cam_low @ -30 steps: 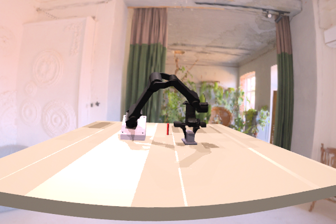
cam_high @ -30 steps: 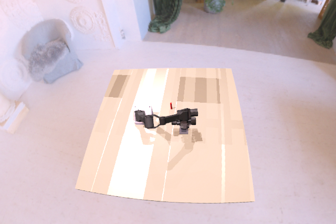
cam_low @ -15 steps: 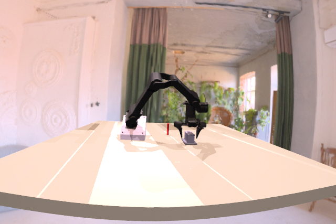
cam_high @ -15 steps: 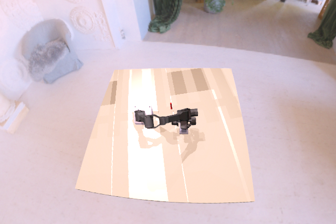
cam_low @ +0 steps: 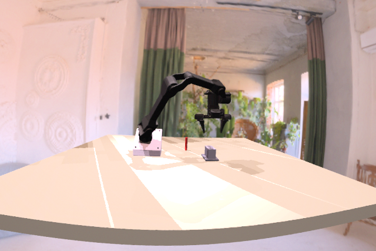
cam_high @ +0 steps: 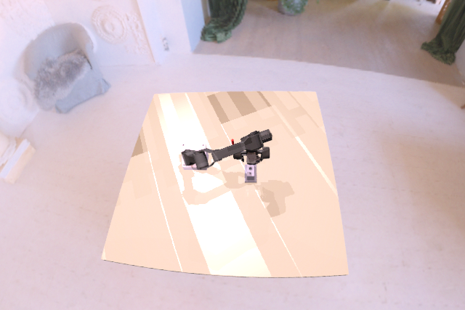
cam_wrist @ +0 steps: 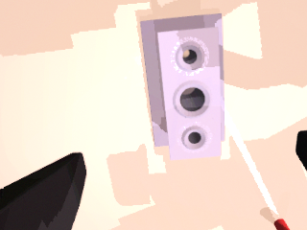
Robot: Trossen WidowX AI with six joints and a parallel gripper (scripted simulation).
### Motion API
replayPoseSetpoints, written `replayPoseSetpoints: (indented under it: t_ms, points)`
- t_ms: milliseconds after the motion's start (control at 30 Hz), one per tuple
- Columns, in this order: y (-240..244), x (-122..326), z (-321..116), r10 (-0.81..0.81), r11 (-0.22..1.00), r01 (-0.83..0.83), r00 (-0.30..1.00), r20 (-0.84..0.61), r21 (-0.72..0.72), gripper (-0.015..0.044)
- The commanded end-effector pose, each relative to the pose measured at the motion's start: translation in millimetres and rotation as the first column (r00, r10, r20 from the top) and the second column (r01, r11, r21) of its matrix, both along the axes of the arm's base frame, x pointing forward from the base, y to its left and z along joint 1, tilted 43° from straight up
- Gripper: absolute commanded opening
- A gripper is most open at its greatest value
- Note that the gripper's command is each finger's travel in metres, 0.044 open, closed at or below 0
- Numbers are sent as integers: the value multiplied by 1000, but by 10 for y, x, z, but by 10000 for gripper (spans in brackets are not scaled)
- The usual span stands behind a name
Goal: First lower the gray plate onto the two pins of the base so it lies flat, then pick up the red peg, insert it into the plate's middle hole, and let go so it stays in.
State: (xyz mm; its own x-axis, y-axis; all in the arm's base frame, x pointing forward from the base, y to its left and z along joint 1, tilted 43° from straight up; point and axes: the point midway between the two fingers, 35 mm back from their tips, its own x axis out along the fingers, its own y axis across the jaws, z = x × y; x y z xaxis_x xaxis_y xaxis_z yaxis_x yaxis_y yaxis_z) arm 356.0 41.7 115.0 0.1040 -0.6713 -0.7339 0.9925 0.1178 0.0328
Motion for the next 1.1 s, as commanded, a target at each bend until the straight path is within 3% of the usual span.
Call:
replayPoseSetpoints:
  t_ms: [0, 233, 633, 1067]
  points:
    - [52, -20, 56, -16, 1000, 16, 1000, -17, -5, 440]
    - [306, -151, -152, 38, 999, -37, 997, -73, 18, 440]
    - [1254, -1264, -1162, 279, 958, -287, 913, -299, 17, 440]
    - [1092, -1288, -1447, 286, 955, -297, 908, -305, 13, 440]
